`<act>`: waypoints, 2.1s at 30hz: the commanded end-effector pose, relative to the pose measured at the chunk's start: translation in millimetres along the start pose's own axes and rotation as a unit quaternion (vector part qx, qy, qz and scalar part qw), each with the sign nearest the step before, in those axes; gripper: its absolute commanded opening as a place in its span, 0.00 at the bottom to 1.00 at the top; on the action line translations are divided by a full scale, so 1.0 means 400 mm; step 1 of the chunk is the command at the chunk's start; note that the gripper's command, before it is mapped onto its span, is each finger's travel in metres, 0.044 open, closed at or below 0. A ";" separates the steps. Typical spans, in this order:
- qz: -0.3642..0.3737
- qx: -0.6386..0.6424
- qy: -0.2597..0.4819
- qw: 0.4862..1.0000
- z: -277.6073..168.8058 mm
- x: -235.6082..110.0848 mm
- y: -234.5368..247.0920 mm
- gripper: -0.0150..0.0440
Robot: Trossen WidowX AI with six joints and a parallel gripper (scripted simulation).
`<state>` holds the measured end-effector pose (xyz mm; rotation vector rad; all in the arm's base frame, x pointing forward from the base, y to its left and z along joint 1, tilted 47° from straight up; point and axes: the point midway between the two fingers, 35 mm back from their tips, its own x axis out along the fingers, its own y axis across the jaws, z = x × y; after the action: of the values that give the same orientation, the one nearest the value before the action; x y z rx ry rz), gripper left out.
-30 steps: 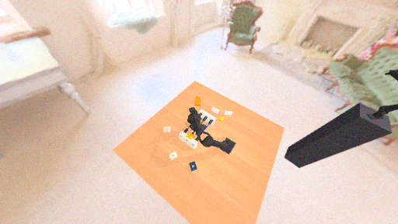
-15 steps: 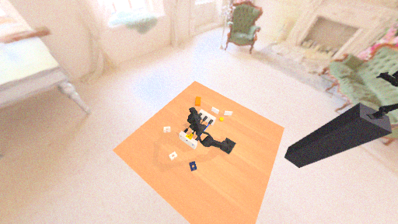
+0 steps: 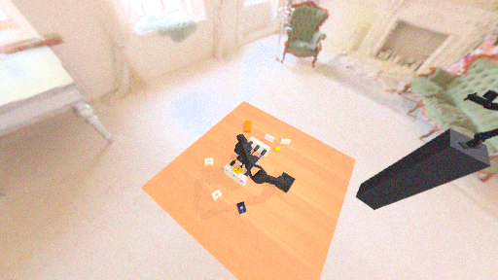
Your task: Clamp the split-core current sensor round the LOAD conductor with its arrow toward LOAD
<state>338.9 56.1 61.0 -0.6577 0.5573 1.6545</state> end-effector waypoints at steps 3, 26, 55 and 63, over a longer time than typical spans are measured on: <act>0.000 0.001 0.000 1.000 -0.002 -0.002 0.001 0.61; -0.018 0.001 -0.003 1.000 0.004 0.090 0.002 1.00; -0.018 0.000 -0.001 1.000 0.004 0.155 0.000 0.88; -0.018 0.000 -0.001 1.000 0.004 0.155 0.000 0.79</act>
<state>330.8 101.5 19.1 -0.6624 0.5421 1.6207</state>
